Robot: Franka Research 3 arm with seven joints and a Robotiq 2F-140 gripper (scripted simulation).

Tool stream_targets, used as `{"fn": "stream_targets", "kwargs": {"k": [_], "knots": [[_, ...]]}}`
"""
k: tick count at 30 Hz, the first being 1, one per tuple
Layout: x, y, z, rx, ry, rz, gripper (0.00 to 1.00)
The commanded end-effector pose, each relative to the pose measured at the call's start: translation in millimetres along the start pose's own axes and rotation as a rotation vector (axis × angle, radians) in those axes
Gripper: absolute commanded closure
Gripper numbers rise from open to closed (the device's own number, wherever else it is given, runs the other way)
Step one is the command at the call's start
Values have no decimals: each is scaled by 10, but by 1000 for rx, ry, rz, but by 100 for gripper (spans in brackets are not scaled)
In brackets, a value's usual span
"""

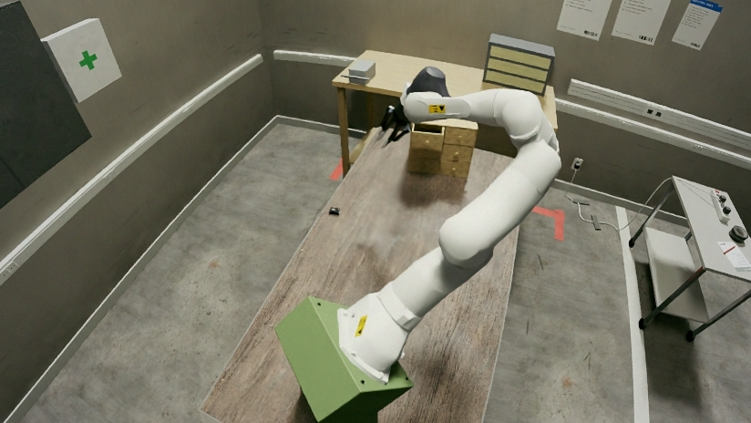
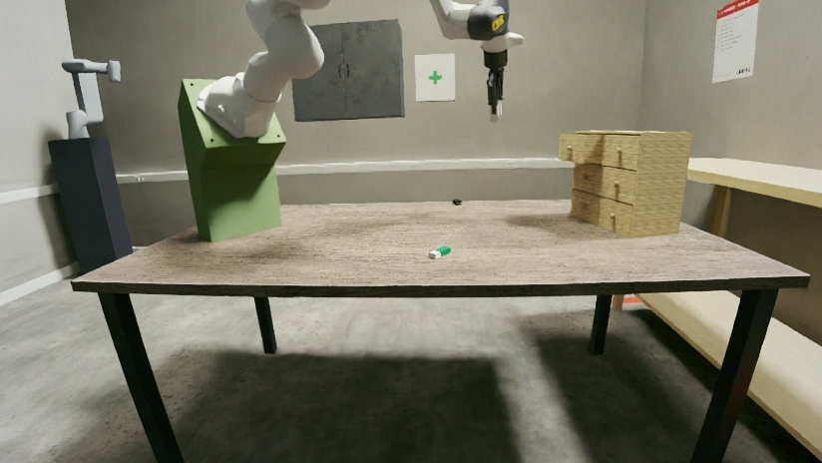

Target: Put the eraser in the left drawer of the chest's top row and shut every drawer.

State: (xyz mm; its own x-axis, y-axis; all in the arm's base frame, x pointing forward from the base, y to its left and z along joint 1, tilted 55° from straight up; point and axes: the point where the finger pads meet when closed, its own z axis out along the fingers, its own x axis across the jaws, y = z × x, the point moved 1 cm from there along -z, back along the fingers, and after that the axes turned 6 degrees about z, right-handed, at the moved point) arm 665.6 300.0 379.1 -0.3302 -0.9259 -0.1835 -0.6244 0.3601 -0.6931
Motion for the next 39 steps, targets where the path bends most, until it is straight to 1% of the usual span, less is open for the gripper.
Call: {"fn": "stream_targets", "kwargs": {"k": [1,3,18,20,35,37,39], "knots": [[127,-22,-30,-1,56,-120,72],[127,-22,-30,-1,56,-120,72],[390,-161,-197,16,160,-269,72],[390,-161,-197,16,160,-269,72],[638,-313,-365,25,255,-389,72],[638,-313,-365,25,255,-389,72],[669,-333,-387,26,267,-403,72]]}}
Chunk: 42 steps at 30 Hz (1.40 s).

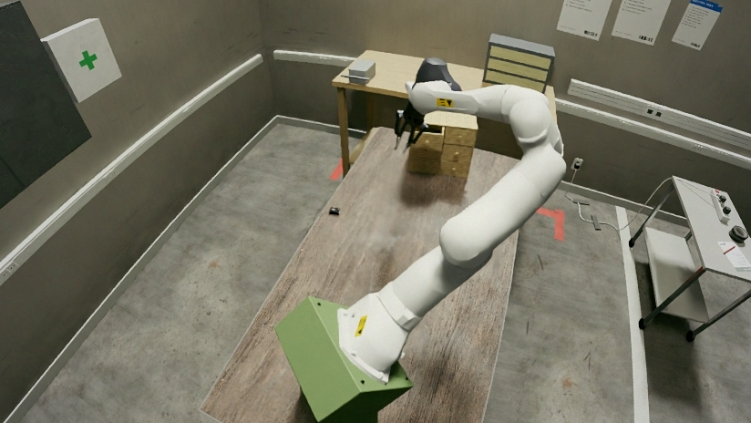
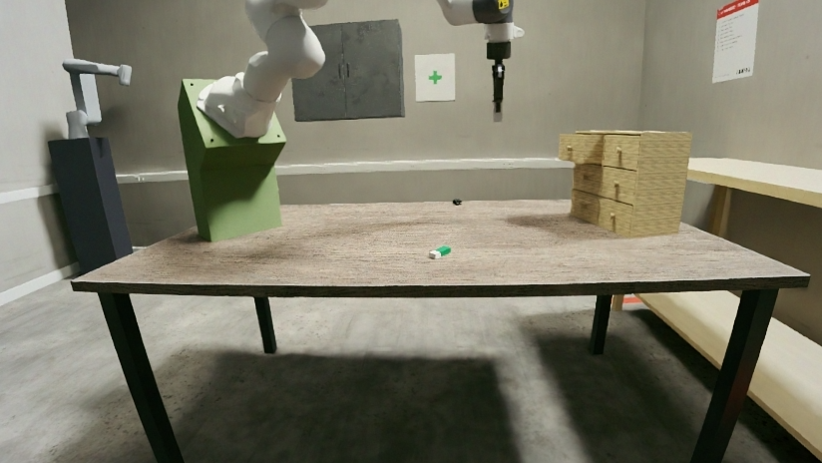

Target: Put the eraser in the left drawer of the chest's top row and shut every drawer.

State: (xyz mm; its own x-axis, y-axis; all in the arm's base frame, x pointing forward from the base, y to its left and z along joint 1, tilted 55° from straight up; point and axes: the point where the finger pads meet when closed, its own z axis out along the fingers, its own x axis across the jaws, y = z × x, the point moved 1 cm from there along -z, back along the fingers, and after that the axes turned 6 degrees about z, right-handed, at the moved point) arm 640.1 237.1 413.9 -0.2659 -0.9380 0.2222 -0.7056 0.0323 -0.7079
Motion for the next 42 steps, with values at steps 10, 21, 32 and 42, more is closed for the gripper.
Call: {"fn": "stream_targets", "kwargs": {"k": [10,21,32,42], "knots": [[267,-42,-80,-2,82,-128,72],[421,-77,-134,-3,126,-175,72],[555,-109,-183,-6,163,-214,72],[680,-138,-230,-10,197,-249,72]]}}
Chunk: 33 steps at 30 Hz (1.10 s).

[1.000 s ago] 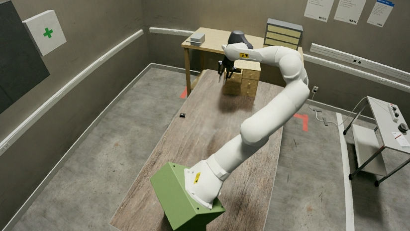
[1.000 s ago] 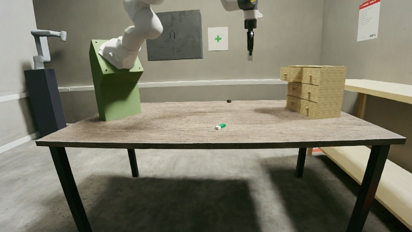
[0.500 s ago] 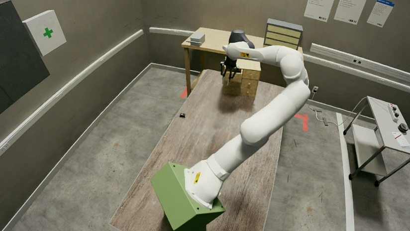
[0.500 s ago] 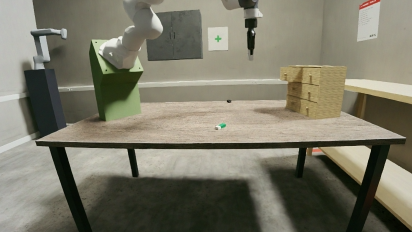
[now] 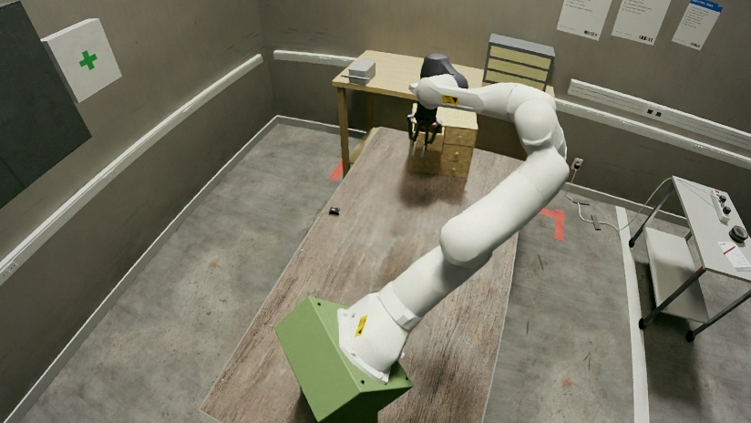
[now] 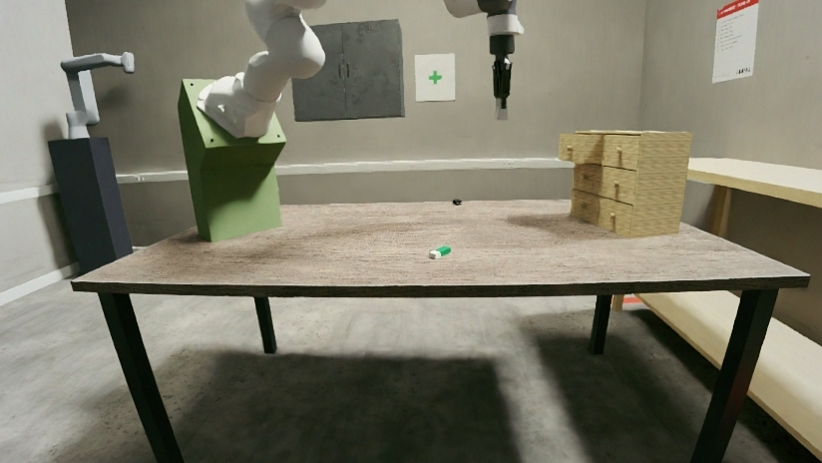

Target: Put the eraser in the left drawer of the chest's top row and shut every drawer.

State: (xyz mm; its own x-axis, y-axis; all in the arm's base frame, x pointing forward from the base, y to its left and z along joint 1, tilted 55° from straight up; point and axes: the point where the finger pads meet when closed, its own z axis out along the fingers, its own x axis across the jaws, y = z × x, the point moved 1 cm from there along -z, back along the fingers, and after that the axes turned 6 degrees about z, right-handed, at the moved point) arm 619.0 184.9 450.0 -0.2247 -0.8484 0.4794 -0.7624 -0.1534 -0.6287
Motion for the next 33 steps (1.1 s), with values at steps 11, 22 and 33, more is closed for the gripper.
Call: {"fn": "stream_targets", "kwargs": {"k": [11,22,33], "knots": [[157,-2,-37,-4,42,-63,72],[244,-3,-54,-9,63,-84,72],[293,-4,-64,-11,75,-95,72]]}}
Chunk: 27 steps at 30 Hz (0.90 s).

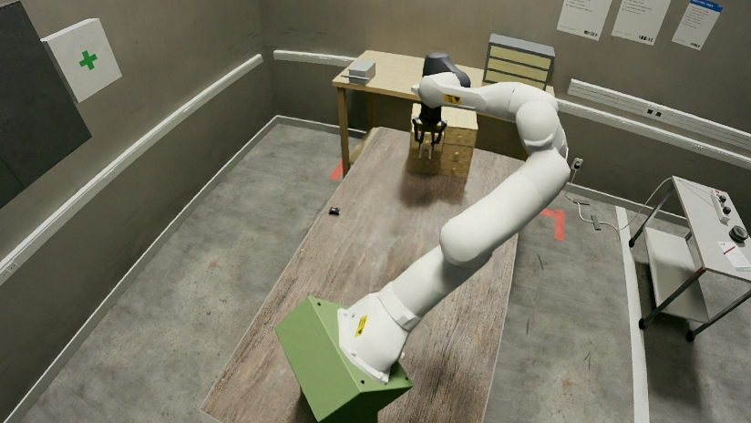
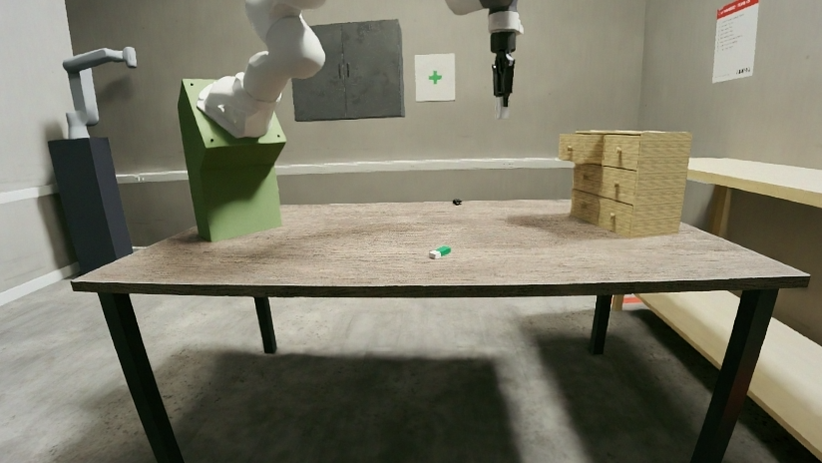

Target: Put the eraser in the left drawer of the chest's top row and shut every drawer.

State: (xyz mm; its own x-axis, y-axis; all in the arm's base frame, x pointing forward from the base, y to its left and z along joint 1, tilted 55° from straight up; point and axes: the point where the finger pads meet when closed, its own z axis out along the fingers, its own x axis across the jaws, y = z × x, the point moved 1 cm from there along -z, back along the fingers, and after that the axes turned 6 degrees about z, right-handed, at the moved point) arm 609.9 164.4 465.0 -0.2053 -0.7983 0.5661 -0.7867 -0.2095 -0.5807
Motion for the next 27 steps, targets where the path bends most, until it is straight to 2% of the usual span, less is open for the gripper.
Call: {"fn": "stream_targets", "kwargs": {"k": [1,27], "knots": [[34,-8,-19,2,9,-20,72],[81,-5,-26,0,20,-31,72]]}}
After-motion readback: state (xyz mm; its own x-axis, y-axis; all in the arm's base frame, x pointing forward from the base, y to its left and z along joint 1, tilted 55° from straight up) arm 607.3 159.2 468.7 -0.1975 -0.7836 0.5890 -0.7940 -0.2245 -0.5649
